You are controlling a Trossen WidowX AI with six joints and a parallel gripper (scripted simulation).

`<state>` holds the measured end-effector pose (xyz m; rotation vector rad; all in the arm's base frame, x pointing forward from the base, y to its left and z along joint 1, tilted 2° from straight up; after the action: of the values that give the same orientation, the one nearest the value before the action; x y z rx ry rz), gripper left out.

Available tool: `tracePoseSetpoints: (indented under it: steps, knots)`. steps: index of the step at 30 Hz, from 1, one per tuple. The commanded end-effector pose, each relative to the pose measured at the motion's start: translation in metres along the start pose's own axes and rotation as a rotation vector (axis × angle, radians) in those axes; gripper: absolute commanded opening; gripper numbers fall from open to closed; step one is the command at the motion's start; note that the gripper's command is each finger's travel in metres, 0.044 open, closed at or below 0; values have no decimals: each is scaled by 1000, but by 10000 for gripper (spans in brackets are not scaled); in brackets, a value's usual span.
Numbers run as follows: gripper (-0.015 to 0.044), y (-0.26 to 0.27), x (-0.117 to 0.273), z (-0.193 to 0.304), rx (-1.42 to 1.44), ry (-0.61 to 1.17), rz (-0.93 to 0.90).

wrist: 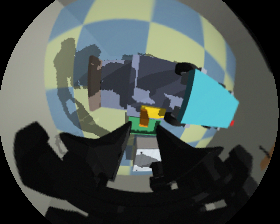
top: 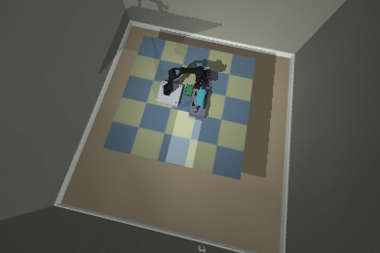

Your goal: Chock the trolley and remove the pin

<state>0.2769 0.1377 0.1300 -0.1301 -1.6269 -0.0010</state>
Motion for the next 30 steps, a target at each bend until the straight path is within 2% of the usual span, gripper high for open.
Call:
tracePoseSetpoints:
  steps: [1,4,8,12,18,30]
  knots:
    - [190,0,13,0,-3,-1,4]
    - [190,0,23,0,-3,-1,3]
    - [295,0,15,0,0,0,0]
    - [190,-3,19,-5,82,-22,-13]
    - [190,-16,29,-16,312,-81,-28]
    - [190,-72,34,-42,640,-82,46]
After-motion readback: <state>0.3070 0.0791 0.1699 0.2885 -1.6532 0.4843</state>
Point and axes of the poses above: the point midway between the two fingers, 35 mm back from their tips, its own x axis back along the fingers, its own y axis across the jaws, z = x × y, the point moved 2 cm from there along x, back along the fingers, and after that the axes turned 6 degrees about -x, right-handed, at the moved point
